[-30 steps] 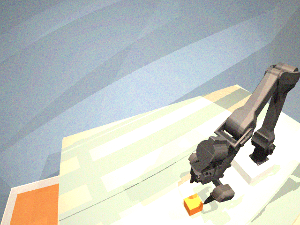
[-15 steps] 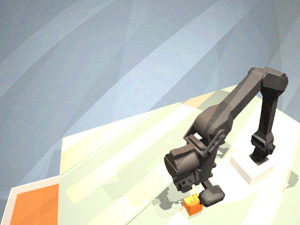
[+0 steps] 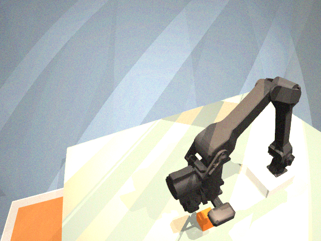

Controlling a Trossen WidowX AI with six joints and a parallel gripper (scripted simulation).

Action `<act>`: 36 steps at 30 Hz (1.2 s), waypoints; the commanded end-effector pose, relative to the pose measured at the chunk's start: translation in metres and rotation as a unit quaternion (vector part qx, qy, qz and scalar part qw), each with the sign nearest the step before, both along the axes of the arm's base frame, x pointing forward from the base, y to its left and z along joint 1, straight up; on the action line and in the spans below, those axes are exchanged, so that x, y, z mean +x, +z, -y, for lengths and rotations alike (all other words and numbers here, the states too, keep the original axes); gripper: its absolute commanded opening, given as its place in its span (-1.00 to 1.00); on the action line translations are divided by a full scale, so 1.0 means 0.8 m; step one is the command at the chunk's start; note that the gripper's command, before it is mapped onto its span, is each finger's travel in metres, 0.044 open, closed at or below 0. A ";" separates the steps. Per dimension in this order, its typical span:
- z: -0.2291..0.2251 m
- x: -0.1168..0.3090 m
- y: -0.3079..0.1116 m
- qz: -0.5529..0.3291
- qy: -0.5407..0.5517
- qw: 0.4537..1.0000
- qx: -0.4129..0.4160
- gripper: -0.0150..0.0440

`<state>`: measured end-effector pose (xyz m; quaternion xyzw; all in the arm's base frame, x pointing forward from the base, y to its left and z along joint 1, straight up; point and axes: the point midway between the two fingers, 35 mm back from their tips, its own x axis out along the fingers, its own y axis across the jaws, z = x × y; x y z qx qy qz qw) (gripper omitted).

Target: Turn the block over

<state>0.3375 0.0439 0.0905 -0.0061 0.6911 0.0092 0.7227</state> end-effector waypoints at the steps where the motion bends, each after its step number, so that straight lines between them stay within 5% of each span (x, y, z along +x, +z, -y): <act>1: -0.001 0.000 -0.013 -0.003 0.003 1.000 0.003 1.00; 34: -0.002 0.002 -0.078 -0.003 0.003 1.000 0.003 1.00; 36: -0.002 0.002 -0.078 -0.003 0.003 1.000 0.003 0.82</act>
